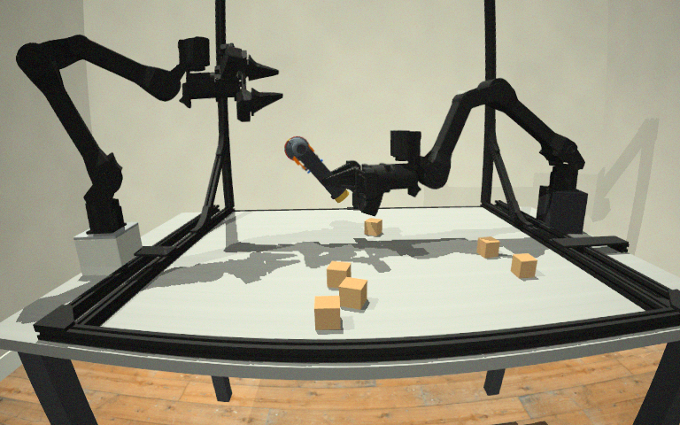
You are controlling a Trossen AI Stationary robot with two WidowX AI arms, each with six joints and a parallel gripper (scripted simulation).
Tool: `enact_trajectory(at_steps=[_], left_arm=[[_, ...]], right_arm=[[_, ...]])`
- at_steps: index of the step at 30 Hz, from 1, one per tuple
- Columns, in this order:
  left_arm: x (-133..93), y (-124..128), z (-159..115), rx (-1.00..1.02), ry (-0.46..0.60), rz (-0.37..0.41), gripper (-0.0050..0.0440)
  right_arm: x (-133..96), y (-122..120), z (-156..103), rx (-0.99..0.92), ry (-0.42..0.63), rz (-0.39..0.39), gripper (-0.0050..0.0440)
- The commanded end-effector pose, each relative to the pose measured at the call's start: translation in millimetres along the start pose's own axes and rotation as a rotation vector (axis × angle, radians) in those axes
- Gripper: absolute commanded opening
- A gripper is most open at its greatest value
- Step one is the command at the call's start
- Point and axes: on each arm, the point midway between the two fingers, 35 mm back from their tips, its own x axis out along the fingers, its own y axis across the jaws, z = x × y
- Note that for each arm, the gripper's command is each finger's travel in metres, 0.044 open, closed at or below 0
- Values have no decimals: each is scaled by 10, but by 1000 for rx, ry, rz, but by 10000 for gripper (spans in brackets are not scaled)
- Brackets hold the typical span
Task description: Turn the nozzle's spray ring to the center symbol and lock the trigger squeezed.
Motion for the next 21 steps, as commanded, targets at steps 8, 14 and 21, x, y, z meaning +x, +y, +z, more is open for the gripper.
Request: enact_trajectory(at_steps=[8, 14, 21], left_arm=[[5, 3, -39, 1, 14, -1, 0], [5, 3, -39, 1, 14, -1, 0], [5, 3, -39, 1, 14, -1, 0]], right_arm=[[28, -57, -433, 143, 45, 3, 400], [16, -62, -660, 227, 67, 10, 400], [-10, -68, -845, 296, 86, 14, 400]])
